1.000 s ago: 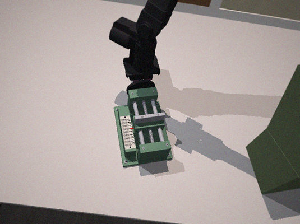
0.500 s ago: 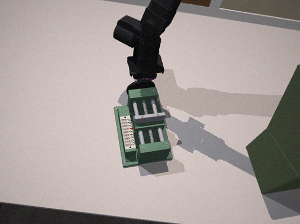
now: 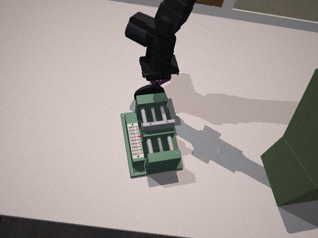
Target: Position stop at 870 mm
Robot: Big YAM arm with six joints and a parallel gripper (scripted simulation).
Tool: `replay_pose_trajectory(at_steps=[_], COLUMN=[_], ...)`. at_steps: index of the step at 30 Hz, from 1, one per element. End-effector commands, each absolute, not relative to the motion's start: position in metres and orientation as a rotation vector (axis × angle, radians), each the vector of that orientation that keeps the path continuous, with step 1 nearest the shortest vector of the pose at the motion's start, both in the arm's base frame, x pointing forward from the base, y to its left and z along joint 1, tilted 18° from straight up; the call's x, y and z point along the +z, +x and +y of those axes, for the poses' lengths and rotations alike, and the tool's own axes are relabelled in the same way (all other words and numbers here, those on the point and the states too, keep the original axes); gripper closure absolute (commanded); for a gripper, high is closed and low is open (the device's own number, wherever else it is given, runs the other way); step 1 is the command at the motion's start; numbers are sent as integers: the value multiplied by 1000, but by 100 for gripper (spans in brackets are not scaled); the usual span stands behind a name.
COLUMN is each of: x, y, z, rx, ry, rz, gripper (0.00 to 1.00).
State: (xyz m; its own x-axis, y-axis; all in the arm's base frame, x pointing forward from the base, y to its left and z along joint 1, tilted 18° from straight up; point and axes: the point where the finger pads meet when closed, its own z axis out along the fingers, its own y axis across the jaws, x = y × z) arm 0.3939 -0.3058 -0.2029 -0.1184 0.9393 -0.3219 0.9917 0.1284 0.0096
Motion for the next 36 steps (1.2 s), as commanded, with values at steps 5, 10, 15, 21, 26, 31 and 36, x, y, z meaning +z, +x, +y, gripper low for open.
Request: replay_pose_trajectory(at_steps=[5, 10, 15, 21, 26, 31, 36], x=[-185, -172, -167, -165, -155, -153, -151], y=[382, 380, 380, 385, 403, 405, 407], z=[-314, -309, -307, -302, -295, -292, -293], rx=[-329, -325, -326, -322, -314, -314, -313], ry=[1909, 1928, 1922, 1918, 1893, 1895, 1892], rz=[2149, 2128, 2134, 2136, 2142, 2145, 2145], gripper=[94, 94, 94, 94, 94, 94, 94])
